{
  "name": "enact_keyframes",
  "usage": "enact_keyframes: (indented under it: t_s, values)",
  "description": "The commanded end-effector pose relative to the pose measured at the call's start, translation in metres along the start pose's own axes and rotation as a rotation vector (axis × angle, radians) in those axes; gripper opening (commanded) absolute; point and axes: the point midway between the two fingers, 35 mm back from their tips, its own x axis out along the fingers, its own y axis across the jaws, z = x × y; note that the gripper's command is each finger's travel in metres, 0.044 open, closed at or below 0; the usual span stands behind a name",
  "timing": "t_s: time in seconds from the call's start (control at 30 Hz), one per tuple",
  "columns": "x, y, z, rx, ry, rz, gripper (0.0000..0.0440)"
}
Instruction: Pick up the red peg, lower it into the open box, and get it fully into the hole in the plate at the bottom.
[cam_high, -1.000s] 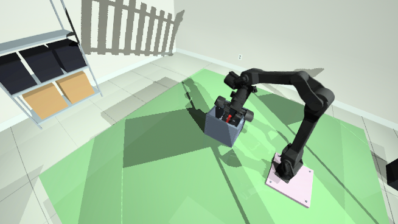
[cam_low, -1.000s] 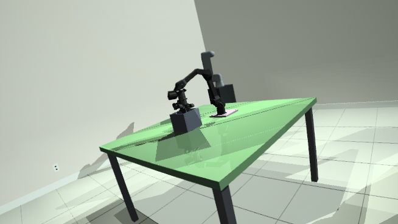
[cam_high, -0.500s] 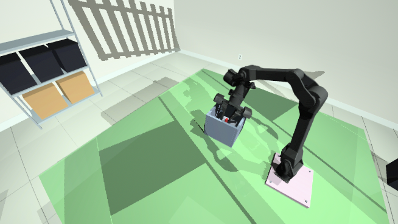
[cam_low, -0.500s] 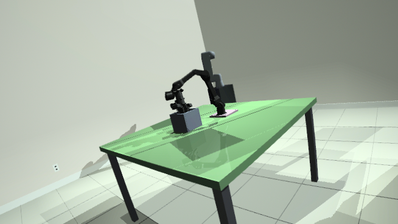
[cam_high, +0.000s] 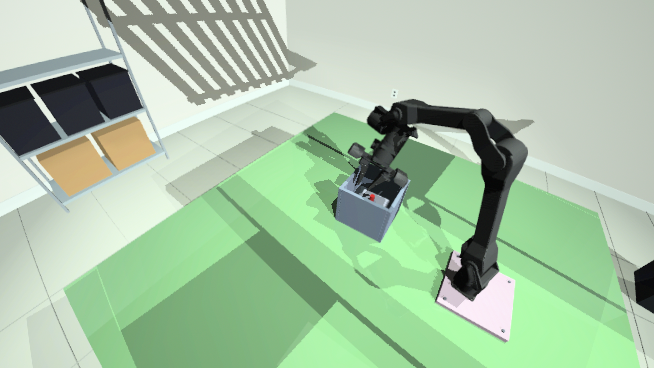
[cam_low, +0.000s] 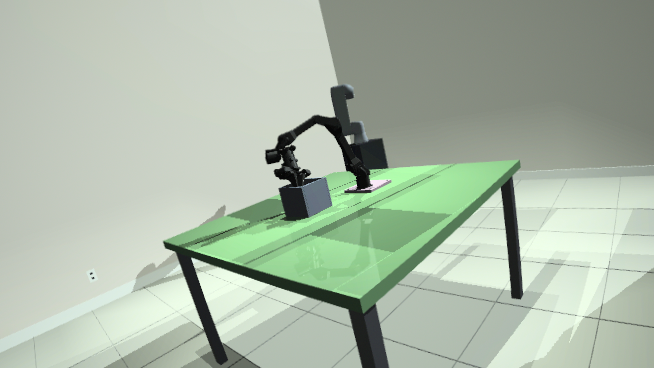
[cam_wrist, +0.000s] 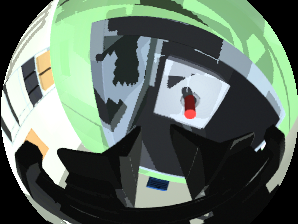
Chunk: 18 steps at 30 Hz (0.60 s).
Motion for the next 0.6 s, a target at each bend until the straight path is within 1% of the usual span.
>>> enact_keyframes:
  t_s: [0.0,0.57]
  values:
    - [-0.008,0.007,-0.001,-0.017,0.015,0.036,0.0141]
    - [-0.024,0.027,0.005,-0.093,0.074,0.145,0.0136]
